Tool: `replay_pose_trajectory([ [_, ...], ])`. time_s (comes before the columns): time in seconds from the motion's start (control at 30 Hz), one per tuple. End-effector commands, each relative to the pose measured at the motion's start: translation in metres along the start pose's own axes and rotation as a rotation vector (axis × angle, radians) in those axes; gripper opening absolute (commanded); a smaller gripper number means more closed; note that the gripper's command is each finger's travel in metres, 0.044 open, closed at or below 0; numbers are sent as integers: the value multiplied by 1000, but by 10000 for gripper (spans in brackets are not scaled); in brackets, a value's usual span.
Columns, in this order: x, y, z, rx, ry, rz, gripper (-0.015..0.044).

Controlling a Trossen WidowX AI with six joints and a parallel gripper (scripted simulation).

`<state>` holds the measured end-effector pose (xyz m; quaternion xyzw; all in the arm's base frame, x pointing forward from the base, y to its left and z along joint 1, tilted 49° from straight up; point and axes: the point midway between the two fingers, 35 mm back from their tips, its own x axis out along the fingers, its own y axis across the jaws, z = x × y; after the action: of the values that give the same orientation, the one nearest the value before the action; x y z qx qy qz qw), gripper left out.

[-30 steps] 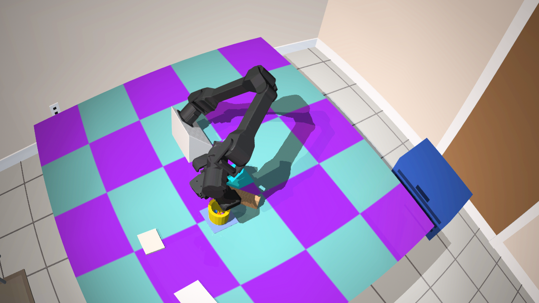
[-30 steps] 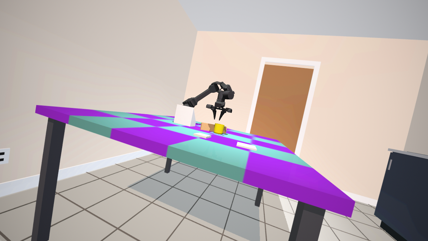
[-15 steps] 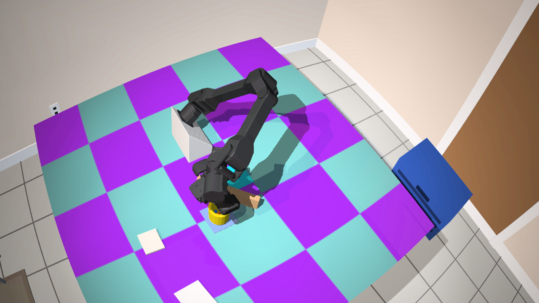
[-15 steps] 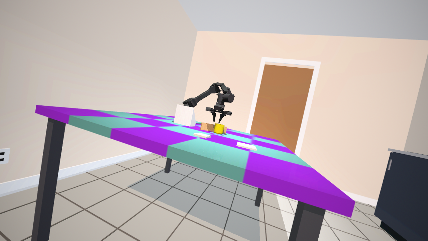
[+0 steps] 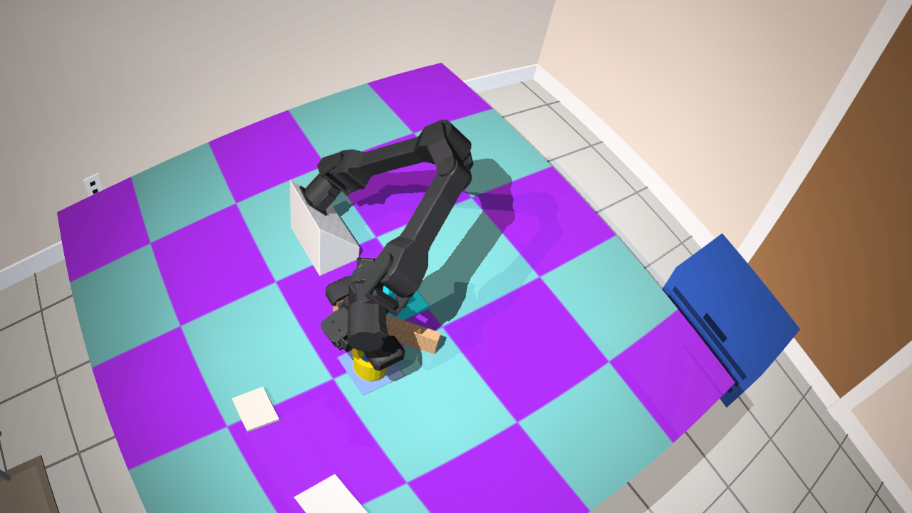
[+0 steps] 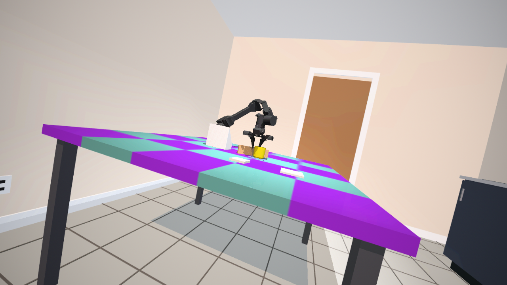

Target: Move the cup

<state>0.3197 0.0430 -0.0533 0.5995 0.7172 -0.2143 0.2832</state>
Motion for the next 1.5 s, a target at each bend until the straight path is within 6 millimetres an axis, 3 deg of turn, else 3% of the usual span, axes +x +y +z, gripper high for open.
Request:
replay_pose_trajectory([
  [0.0,7,-1,-1,4,5,-1,167],
  [0.33,16,-2,-2,4,7,-2,167],
  [1.1,14,-2,-1,0,3,-3,0],
  [1.47,-19,1,1,2,-1,-2,0],
])
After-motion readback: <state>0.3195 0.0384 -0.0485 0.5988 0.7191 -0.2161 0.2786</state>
